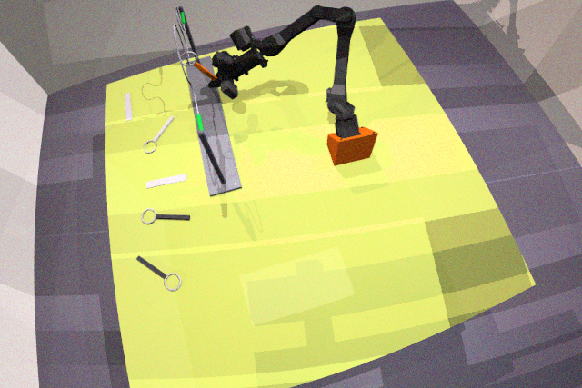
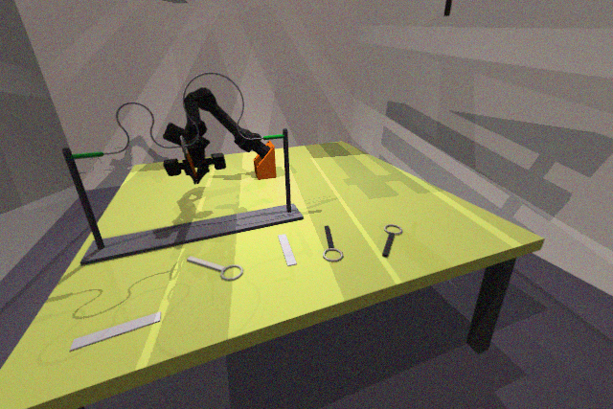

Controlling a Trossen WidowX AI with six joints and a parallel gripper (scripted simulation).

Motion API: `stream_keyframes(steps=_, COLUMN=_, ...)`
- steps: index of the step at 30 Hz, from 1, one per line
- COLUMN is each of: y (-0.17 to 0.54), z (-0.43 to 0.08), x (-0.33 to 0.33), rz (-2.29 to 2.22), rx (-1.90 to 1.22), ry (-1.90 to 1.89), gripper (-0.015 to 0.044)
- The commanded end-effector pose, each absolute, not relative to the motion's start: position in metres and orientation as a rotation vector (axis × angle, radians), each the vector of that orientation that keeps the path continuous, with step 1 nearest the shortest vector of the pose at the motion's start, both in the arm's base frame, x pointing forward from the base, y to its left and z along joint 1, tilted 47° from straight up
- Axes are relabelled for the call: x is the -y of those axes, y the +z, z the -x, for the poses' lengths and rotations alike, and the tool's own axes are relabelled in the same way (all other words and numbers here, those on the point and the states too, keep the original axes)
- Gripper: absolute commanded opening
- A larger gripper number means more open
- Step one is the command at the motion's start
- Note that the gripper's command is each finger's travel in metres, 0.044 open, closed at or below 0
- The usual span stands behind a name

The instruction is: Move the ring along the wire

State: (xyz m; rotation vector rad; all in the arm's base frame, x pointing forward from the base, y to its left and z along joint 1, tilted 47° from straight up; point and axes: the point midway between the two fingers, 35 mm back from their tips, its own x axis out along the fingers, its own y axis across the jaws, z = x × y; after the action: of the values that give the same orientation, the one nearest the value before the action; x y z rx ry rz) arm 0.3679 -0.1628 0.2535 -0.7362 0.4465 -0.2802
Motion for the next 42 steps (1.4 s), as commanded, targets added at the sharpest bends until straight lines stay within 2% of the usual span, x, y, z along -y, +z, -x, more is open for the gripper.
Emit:
stream_keyframes(steps=1, y=0.243, z=-0.367, x=0.154, rz=0.681, rx=-0.461, ry=-0.266, gripper=-0.0150)
stream_keyframes(steps=24, y=0.210, z=-0.365, x=0.085, rz=0.218, rx=-0.510, ry=-0.152, gripper=-0.0150)
stream_keyframes(steps=42, y=0.212, z=-0.365, x=0.014, rz=-0.224, rx=-0.537, ry=-0.042, gripper=-0.0150)
